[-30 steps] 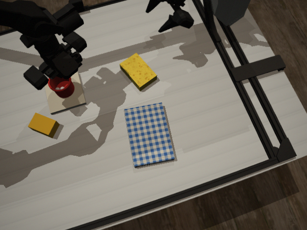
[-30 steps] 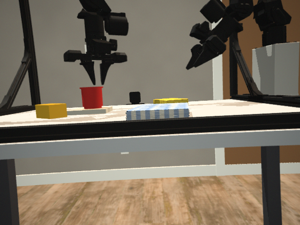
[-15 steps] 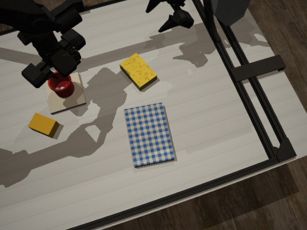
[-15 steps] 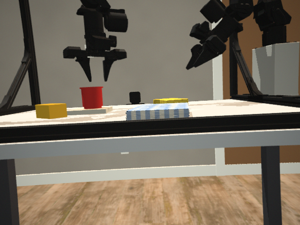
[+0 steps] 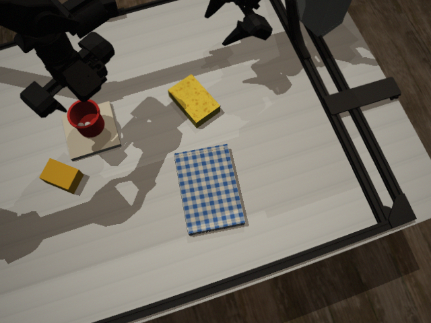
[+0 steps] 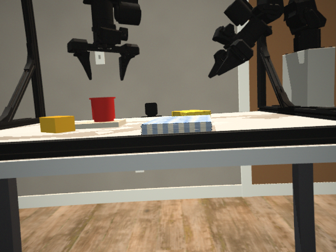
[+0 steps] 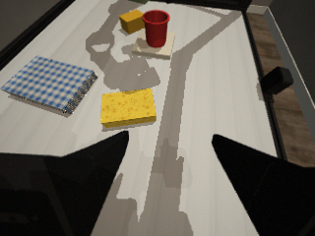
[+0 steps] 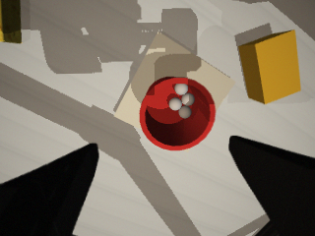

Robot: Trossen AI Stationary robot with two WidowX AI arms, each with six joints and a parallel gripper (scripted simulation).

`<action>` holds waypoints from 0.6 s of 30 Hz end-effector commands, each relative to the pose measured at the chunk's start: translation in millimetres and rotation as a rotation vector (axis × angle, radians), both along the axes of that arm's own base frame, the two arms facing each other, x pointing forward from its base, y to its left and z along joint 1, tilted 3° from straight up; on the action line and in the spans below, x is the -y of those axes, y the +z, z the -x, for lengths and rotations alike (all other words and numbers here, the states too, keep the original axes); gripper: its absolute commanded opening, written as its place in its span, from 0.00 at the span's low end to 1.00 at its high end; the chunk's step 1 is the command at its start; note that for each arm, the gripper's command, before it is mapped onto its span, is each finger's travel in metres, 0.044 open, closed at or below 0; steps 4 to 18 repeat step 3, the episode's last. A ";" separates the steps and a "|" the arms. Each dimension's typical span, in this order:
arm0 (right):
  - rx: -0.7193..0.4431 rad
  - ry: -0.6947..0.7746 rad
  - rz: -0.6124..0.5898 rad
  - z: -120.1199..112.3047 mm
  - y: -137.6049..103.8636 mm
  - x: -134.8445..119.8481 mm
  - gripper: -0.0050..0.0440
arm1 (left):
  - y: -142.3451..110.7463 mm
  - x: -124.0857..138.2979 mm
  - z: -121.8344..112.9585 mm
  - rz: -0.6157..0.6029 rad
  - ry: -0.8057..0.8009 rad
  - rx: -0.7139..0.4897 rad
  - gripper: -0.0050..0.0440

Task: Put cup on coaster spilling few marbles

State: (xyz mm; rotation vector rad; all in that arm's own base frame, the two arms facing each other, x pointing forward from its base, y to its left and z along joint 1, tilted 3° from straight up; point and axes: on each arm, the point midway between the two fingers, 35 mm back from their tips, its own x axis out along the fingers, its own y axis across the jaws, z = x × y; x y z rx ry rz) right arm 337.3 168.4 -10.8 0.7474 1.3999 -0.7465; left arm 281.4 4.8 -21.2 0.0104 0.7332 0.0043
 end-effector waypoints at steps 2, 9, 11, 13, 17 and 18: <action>0.019 -0.006 -0.006 2.1 30.9 -0.2 1.00 | 0.0 0.0 0.0 0.000 0.000 0.000 0.92; 0.019 -0.006 -0.006 2.9 32.1 0.0 1.00 | 0.0 0.0 0.0 0.000 0.000 0.000 0.92; 0.019 -0.006 -0.006 2.9 32.1 0.0 1.00 | 0.0 0.0 0.0 0.000 0.000 0.000 0.92; 0.019 -0.006 -0.006 2.9 32.1 0.0 1.00 | 0.0 0.0 0.0 0.000 0.000 0.000 0.92; 0.019 -0.006 -0.006 2.9 32.1 0.0 1.00 | 0.0 0.0 0.0 0.000 0.000 0.000 0.92; 0.019 -0.006 -0.006 2.9 32.1 0.0 1.00 | 0.0 0.0 0.0 0.000 0.000 0.000 0.92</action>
